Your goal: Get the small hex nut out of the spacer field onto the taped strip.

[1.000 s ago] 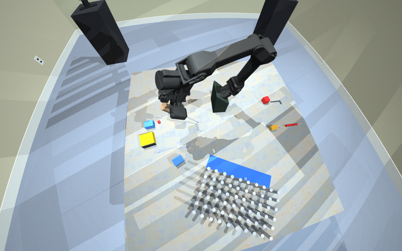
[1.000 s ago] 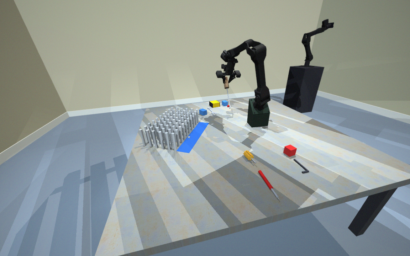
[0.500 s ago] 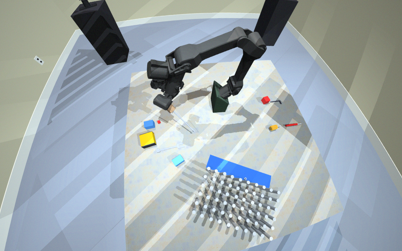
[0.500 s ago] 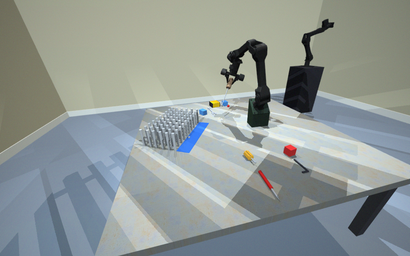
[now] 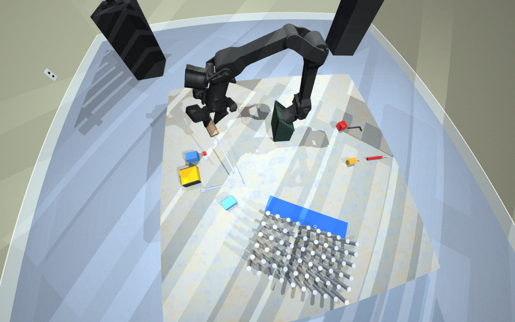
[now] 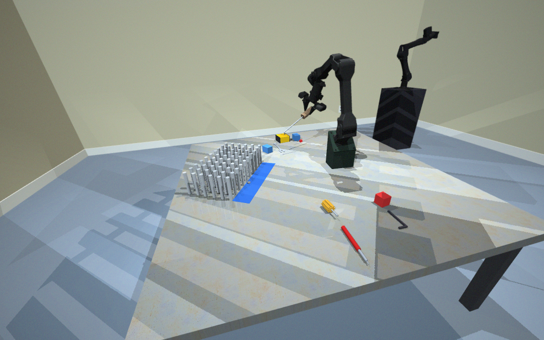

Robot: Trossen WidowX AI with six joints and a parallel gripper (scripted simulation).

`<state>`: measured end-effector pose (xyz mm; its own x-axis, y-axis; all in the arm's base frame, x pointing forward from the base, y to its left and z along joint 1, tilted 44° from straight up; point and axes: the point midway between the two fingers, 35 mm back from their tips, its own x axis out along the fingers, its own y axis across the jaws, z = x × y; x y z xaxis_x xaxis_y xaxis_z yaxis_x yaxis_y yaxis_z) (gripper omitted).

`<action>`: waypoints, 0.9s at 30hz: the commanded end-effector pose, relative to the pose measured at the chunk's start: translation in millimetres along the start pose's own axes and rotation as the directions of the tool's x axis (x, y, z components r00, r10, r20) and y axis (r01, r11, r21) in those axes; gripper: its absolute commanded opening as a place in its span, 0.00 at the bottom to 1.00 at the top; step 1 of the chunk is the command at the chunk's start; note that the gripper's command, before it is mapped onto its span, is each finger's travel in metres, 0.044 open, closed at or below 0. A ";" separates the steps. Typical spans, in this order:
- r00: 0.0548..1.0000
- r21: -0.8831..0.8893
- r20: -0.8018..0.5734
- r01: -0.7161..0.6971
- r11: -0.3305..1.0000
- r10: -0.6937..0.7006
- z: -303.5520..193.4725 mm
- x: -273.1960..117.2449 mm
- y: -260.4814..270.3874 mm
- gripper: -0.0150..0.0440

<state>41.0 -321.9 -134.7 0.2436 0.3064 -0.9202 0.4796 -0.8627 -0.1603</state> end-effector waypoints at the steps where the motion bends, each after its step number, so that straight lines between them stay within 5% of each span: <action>1: 1.000 0.141 -0.022 -0.012 0.990 0.015 13.0 3.2 -3.1 0.25; 20: 0.992 0.705 -0.118 0.045 0.708 0.055 63.2 27.7 -33.3 0.25; 27: 0.990 0.739 -0.125 0.053 0.672 0.059 66.7 29.8 -35.9 0.25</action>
<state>-24.1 -306.2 -179.8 0.3663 0.3134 -0.8762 -0.2655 -0.8673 -0.4212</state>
